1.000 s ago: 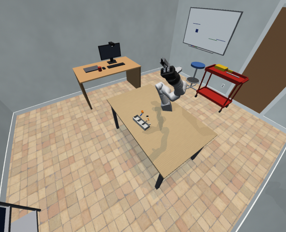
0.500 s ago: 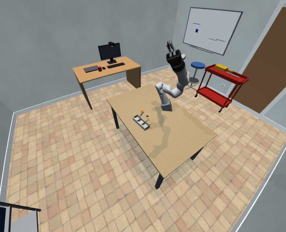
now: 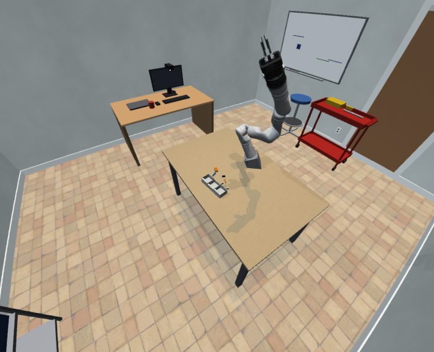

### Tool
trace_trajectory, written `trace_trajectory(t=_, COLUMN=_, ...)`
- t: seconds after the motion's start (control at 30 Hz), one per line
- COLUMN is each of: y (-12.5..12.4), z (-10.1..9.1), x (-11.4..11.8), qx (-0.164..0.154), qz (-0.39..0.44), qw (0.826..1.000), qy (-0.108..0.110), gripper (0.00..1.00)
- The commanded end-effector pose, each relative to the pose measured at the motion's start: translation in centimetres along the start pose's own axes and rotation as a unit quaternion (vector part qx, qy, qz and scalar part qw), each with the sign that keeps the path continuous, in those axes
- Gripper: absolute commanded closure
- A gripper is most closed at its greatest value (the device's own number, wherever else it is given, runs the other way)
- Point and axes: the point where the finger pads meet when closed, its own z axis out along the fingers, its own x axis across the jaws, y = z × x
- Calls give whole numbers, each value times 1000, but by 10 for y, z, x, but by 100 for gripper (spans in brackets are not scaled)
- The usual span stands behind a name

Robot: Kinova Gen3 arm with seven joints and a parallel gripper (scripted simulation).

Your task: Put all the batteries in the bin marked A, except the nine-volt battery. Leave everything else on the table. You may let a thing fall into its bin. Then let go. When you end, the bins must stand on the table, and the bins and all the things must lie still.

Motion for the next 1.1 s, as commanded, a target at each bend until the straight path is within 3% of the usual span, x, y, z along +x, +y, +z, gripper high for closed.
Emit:
trace_trajectory(t=0.0, y=-15, z=1, x=-3, qx=15, qz=27, qw=1000, qy=-6, gripper=69)
trace_trajectory(t=0.27, y=-76, z=3, x=-27, qx=16, qz=30, qw=999, qy=-7, gripper=69)
trace_trajectory(t=0.37, y=-76, z=3, x=-27, qx=16, qz=30, qw=999, qy=-7, gripper=69)
trace_trajectory(t=0.47, y=-101, z=3, x=-32, qx=42, qz=98, qw=994, qy=-26, gripper=69)
trace_trajectory(t=0.53, y=-101, z=3, x=-32, qx=42, qz=98, qw=994, qy=-26, gripper=69)
trace_trajectory(t=0.8, y=-164, z=1, x=-47, qx=44, qz=102, qw=993, qy=-27, gripper=69)
trace_trajectory(t=0.9, y=-164, z=1, x=-47, qx=44, qz=102, qw=993, qy=-27, gripper=69)
trace_trajectory(t=1.0, y=-189, z=0, x=-48, qx=72, qz=168, qw=982, qy=-44, gripper=69)
trace_trajectory(t=1.07, y=-197, z=-1, x=-49, qx=74, qz=172, qw=981, qy=-45, gripper=69)
